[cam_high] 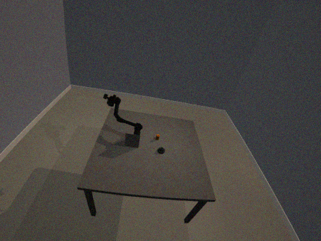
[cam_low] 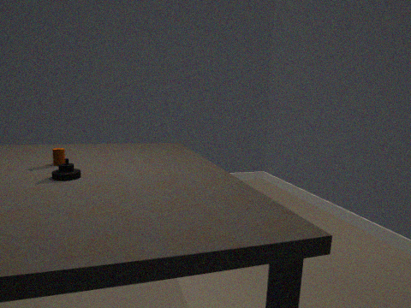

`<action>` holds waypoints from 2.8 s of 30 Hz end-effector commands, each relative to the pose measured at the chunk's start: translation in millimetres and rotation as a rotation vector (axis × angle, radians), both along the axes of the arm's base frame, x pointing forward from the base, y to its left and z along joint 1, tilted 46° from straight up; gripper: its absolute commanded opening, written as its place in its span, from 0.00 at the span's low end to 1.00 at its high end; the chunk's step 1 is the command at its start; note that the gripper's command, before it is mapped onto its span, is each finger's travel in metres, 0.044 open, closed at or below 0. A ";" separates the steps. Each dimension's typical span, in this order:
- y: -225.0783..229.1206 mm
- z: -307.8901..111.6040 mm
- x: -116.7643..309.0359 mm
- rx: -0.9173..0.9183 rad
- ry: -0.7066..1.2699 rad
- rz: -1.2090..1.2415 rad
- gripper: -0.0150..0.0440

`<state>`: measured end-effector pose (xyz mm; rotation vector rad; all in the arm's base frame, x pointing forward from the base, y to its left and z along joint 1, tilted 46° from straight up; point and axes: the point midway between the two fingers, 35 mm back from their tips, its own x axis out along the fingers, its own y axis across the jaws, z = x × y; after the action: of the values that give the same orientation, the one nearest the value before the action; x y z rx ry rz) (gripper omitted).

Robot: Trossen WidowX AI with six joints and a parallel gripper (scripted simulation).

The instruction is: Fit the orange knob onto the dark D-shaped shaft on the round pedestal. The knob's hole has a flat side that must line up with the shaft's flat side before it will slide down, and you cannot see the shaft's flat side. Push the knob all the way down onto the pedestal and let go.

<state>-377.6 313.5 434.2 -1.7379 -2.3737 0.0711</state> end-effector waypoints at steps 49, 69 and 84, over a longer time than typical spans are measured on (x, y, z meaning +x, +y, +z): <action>-314.7 90.0 653.8 1.103 2.309 -0.022 1.00; -327.3 -228.4 720.0 1.509 3.548 -0.183 1.00; -291.7 -333.2 652.5 1.653 4.219 -0.369 1.00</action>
<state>280.1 19.3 106.5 -2.3353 -3.8733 -1.1067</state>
